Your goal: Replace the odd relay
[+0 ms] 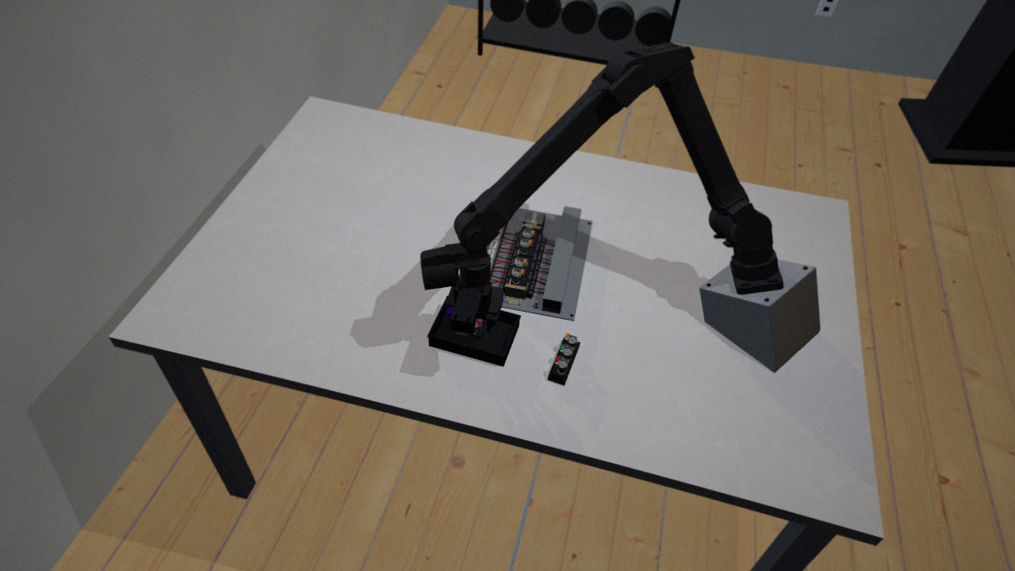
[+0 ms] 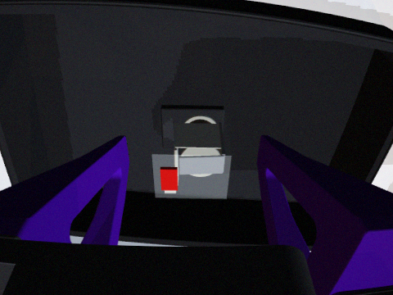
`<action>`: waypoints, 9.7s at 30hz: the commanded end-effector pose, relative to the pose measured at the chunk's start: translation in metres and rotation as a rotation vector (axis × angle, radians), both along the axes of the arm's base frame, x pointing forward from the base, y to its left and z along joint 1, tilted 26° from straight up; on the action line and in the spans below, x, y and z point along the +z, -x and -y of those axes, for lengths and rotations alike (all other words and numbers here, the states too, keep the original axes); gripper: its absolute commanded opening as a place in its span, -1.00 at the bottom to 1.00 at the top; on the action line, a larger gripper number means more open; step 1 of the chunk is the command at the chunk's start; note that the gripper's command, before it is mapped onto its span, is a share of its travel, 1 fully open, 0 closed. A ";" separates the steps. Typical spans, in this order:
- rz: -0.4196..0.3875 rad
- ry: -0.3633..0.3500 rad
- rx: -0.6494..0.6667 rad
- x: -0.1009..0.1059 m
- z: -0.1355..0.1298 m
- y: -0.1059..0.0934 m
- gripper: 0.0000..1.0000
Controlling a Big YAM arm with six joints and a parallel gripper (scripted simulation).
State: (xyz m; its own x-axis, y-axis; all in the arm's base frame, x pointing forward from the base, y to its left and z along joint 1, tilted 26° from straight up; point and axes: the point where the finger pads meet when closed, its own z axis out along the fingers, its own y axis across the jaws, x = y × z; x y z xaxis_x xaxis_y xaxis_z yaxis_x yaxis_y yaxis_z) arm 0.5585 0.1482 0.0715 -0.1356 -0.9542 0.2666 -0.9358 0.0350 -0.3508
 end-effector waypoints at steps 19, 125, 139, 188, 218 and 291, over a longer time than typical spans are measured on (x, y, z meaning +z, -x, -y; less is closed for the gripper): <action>0.029 -0.017 0.011 0.025 -0.018 -0.004 0.17; 0.027 -0.016 0.010 0.114 -0.046 0.033 0.17; 0.008 -0.007 -0.013 0.104 -0.031 0.035 0.17; 0.060 -0.058 -0.088 0.026 -0.094 0.152 0.17; 0.063 -0.066 -0.136 -0.006 -0.108 0.189 0.17; 0.072 -0.076 -0.135 -0.001 -0.112 0.186 0.17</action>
State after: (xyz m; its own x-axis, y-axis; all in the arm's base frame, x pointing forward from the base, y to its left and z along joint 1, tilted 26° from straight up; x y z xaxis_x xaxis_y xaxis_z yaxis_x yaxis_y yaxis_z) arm 0.3669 0.2470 0.0630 -0.2736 -0.9381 0.2125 -0.9048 0.1761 -0.3878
